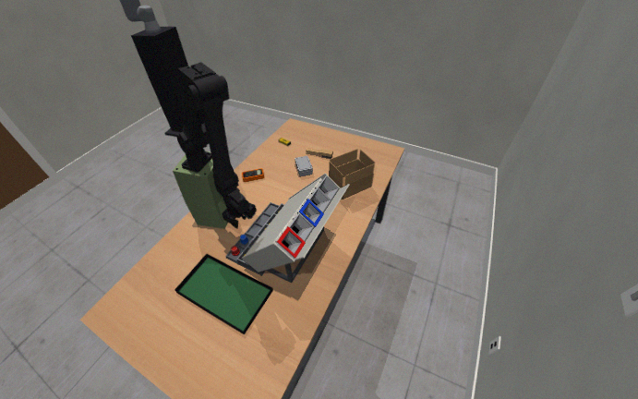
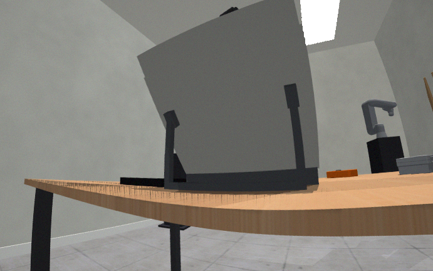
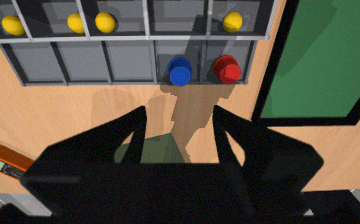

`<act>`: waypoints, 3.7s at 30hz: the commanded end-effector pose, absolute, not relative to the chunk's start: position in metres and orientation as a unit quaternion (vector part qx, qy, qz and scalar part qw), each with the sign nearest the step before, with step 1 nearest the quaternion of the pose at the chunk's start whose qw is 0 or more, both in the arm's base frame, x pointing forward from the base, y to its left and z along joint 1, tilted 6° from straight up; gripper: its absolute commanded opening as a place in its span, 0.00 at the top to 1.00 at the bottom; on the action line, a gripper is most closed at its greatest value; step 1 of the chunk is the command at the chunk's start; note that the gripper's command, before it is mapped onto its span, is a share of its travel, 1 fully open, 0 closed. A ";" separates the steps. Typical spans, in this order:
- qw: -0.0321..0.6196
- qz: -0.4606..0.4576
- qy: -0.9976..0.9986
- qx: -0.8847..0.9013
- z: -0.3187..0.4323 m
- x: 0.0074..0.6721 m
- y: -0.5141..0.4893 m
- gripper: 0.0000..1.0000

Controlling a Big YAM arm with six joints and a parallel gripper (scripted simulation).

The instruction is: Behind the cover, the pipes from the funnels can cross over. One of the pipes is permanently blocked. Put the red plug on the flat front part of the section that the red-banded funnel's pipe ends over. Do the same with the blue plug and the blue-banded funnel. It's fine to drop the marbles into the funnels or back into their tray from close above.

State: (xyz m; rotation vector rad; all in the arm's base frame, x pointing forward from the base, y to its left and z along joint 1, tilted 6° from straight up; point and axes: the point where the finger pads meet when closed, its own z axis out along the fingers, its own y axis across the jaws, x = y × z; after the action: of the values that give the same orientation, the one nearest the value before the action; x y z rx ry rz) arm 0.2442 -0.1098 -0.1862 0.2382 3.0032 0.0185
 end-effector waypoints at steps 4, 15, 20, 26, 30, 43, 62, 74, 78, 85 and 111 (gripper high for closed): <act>0.055 0.011 0.995 0.080 -0.188 0.236 -0.107 0.41; 0.055 0.012 0.995 0.080 -0.188 0.236 -0.107 0.41; 0.055 0.012 0.995 0.080 -0.188 0.236 -0.107 0.41; 0.055 0.012 0.995 0.080 -0.188 0.236 -0.107 0.41; 0.055 0.012 0.995 0.080 -0.188 0.235 -0.107 0.41; 0.055 0.012 0.995 0.080 -0.190 0.230 -0.106 0.41; 0.063 0.007 0.995 0.078 -0.184 0.232 -0.103 0.41; 0.068 0.004 0.995 0.076 -0.083 0.291 -0.057 0.41; 0.069 0.004 0.995 0.076 -0.066 0.301 -0.050 0.41; 0.064 0.007 0.995 0.078 -0.063 0.304 -0.049 0.41; 0.060 0.008 0.995 0.078 -0.060 0.298 -0.050 0.41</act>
State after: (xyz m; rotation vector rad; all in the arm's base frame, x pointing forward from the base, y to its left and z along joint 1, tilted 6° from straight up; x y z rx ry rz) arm 0.2943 -0.0488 -0.0623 0.2387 3.0254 0.0269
